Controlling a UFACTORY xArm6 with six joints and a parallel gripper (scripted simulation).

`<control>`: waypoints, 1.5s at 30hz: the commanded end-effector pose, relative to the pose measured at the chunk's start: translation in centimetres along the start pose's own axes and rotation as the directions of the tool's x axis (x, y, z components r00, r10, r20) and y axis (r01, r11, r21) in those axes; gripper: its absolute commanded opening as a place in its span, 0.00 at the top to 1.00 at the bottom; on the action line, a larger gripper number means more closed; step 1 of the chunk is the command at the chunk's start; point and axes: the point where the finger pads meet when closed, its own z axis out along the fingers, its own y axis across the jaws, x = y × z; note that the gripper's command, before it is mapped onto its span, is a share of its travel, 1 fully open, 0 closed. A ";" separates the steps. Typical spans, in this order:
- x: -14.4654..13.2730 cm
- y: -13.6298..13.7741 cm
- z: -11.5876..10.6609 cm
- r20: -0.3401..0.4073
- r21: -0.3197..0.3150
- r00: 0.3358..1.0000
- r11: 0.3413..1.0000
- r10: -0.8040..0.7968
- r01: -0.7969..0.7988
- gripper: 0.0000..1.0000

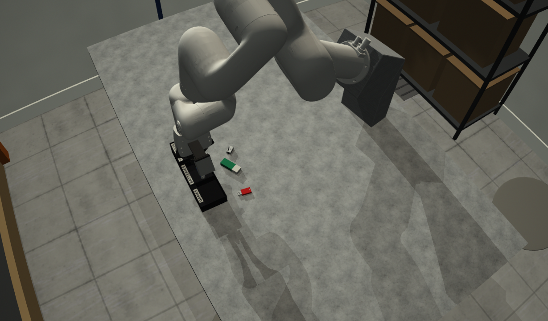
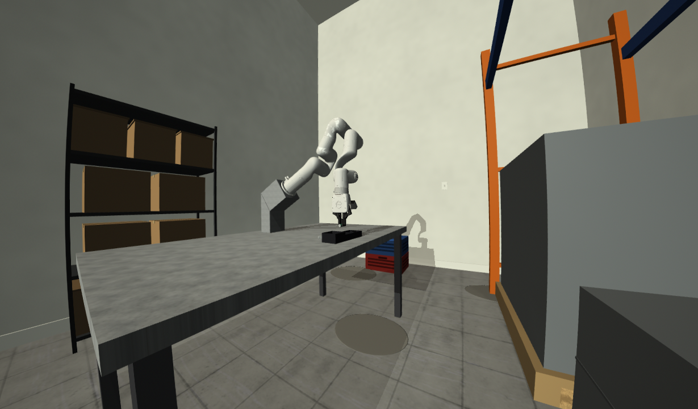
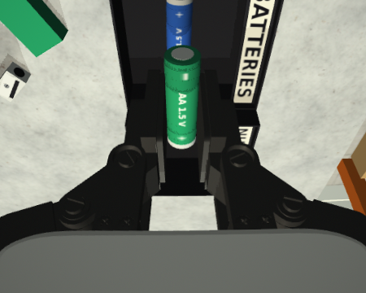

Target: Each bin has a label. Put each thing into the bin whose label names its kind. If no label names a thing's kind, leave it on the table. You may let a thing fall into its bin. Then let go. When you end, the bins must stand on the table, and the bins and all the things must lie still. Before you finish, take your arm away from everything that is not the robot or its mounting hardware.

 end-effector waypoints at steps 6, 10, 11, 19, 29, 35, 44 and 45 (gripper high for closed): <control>0.0 0.0 0.0 0.001 -0.002 1.000 1.000 0.000 0.000 1.00; 0.0 0.0 0.3 0.001 -0.002 1.000 1.000 0.000 0.000 1.00; 0.0 0.0 0.5 0.001 -0.002 1.000 1.000 0.000 0.000 1.00; 0.0 0.0 1.7 0.001 -0.002 1.000 1.000 0.000 0.000 1.00; 0.0 0.0 3.7 0.001 -0.002 1.000 1.000 0.000 0.000 1.00; 0.0 0.1 3.7 0.001 -0.002 1.000 1.000 0.000 0.000 1.00; 0.0 0.0 3.7 0.001 -0.002 1.000 1.000 0.000 0.000 0.72; 0.0 0.0 3.7 0.001 -0.002 1.000 1.000 0.000 0.000 0.72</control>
